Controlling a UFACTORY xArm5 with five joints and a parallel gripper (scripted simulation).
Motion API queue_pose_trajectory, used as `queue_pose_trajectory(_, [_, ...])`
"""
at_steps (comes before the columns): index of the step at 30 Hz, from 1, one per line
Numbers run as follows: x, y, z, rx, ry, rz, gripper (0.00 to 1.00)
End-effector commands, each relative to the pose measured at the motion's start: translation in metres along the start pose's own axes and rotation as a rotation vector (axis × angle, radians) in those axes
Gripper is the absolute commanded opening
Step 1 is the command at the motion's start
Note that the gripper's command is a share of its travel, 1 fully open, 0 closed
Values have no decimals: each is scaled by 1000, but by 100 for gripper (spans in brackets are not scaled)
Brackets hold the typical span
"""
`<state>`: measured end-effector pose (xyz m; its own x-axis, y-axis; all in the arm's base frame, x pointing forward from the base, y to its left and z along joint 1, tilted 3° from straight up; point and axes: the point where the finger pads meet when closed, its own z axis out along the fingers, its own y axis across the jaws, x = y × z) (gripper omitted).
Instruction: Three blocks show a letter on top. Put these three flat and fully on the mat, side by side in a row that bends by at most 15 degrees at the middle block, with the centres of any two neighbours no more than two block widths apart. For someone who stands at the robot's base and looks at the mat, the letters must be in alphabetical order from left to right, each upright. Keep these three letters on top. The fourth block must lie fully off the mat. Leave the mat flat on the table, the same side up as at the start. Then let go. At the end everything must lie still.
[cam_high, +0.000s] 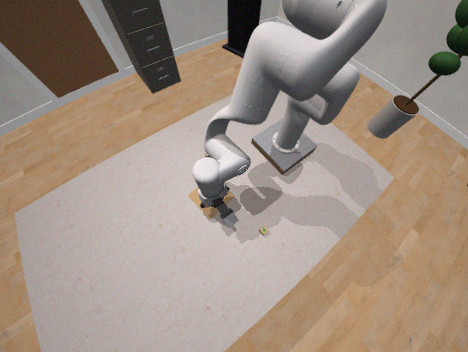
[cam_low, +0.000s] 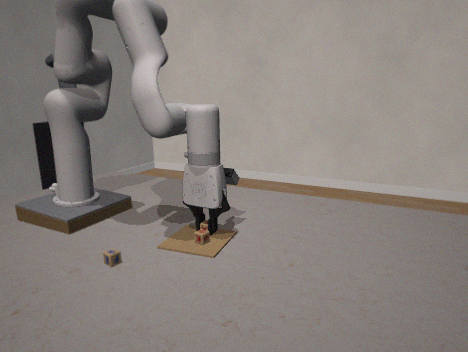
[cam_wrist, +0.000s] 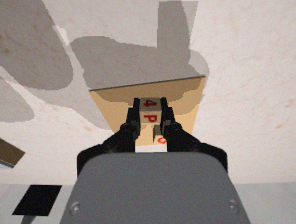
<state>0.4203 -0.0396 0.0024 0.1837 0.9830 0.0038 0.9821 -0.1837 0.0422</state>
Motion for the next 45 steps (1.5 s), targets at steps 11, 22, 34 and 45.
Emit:
queue_pose_trajectory(11, [0, 1, -1, -3, 0, 0, 21])
queue_pose_trajectory(22, [0, 1, -1, -3, 0, 0, 21])
queue_pose_trajectory(34, [0, 1, -1, -3, 0, 0, 38])
queue_pose_trajectory(45, [0, 1, -1, -3, 0, 0, 42])
